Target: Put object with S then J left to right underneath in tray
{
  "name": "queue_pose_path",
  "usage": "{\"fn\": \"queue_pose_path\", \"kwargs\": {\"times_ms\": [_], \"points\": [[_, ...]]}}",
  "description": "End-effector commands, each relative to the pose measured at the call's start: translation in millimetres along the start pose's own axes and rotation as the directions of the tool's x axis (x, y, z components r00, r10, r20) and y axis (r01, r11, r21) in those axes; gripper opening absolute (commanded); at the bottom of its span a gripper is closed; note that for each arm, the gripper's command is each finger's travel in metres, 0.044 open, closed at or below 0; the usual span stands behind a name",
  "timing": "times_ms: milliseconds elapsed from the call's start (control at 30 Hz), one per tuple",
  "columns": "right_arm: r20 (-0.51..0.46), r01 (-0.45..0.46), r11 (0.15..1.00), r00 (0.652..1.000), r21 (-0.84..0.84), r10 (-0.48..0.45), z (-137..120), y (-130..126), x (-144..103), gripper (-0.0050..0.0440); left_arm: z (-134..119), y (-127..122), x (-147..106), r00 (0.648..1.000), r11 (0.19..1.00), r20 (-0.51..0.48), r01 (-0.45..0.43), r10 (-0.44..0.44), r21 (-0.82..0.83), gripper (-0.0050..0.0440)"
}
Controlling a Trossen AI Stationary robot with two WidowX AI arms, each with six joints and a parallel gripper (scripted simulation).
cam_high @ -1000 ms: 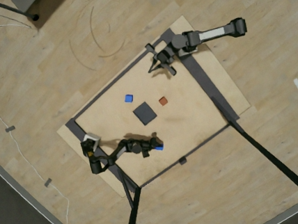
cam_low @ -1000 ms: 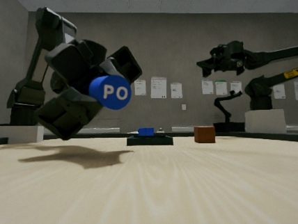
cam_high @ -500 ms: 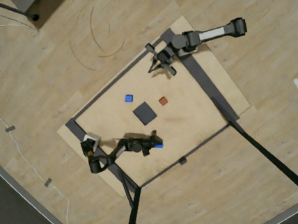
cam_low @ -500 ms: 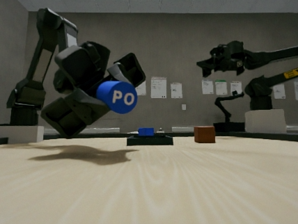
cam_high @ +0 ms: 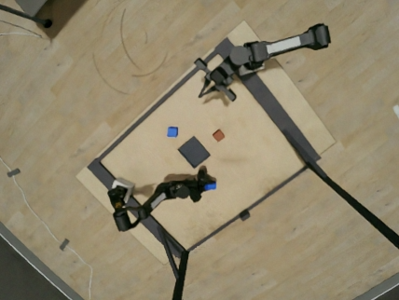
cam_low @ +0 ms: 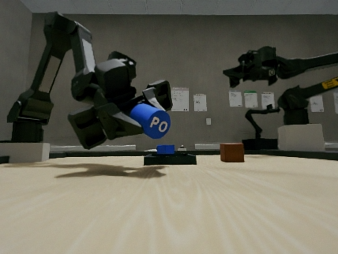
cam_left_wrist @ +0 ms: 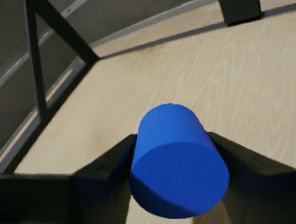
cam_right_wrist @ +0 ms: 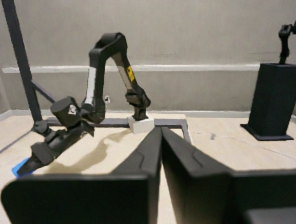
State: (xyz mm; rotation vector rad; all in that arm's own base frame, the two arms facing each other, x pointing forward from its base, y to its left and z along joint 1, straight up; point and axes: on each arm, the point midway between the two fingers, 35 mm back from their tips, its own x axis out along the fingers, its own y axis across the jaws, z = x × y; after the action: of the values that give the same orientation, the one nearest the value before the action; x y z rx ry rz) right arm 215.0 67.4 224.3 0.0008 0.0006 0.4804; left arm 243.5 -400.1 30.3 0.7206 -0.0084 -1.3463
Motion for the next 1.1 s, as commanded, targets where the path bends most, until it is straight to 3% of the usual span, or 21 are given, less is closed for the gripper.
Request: {"fn": "queue_pose_path", "kwargs": {"times_ms": [0, 467, 1067], "points": [[0.009, -0.003, 1.0, 1.0, -0.006, 0.003, 4.3, 0.7, -0.7, -0.005, 2.5, 19.0, -7.6, 0.999, 0.997, -0.021, -0.034, 0.032, -0.074, 0.0159], [0.009, -0.003, 1.0, 1.0, -0.006, 0.003, 4.3, 0.7, -0.7, -0.005, -26.8, 39.1, -26.4, 0.987, 0.944, -0.154, -0.092, 0.044, -0.316, 0.0159], [0.009, -0.003, 1.0, 1.0, -0.006, 0.003, 4.3, 0.7, -0.7, -0.005, -63.9, 59.4, -59.2, 0.945, 0.775, -0.324, -0.234, 0.041, -0.587, 0.0159]]}}
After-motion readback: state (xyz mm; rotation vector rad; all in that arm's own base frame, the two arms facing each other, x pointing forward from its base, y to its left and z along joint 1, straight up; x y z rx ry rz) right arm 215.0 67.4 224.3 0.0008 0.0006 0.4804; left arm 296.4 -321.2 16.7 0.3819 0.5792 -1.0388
